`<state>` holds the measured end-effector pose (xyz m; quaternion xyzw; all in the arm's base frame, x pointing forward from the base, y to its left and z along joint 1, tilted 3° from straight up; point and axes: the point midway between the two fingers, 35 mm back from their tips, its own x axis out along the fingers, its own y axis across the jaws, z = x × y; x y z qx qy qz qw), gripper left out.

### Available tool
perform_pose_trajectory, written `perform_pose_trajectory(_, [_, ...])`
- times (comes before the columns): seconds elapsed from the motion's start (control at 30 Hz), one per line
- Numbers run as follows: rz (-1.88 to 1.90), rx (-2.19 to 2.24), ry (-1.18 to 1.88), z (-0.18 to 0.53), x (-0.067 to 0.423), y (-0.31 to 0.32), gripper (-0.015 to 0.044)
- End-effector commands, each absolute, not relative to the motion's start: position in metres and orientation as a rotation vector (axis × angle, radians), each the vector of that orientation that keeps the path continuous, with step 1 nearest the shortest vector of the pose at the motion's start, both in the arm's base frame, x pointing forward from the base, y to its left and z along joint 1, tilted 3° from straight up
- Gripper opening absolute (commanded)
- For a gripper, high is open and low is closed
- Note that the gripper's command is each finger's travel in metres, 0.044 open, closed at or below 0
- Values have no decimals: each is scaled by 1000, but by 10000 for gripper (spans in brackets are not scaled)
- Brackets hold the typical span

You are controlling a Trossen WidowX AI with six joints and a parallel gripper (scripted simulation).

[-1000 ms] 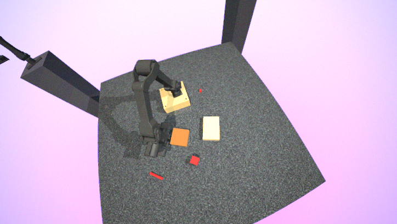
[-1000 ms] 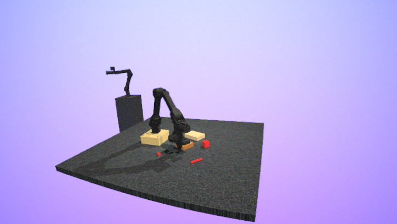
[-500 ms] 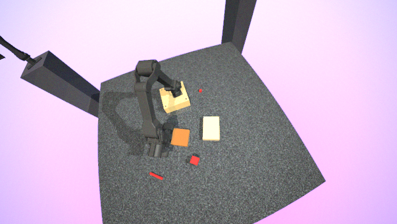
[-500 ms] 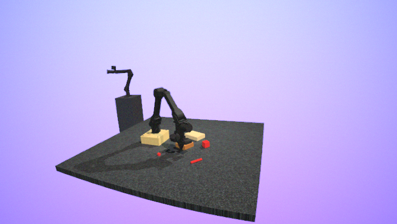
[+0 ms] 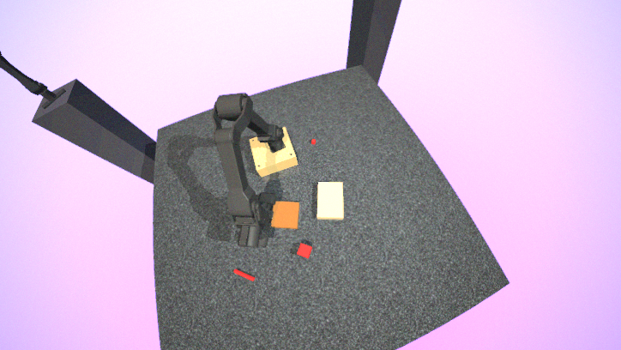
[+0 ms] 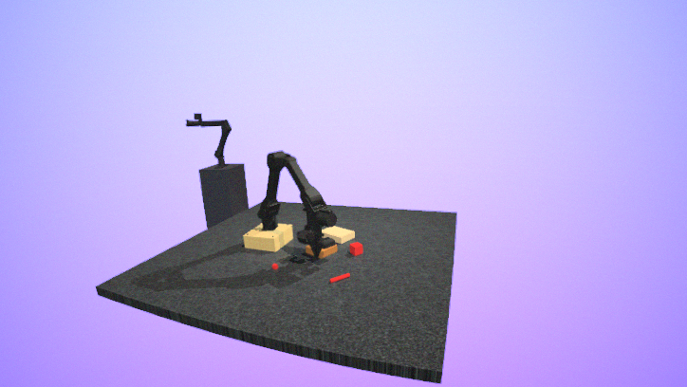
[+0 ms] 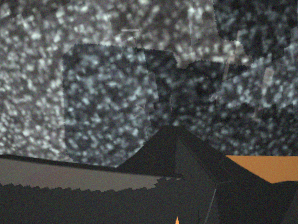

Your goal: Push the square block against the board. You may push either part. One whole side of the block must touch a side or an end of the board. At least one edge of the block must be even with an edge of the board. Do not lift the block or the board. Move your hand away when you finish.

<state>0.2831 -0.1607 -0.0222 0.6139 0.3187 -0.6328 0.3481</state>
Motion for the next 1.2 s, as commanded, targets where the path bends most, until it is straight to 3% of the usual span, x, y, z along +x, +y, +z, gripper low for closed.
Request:
perform_pose_trajectory(0.0, [-1640,1596,833,-24,286,-155,0])
perform_pose_trajectory(1.17, [-1646,1594,825,-18,264,-193,0])
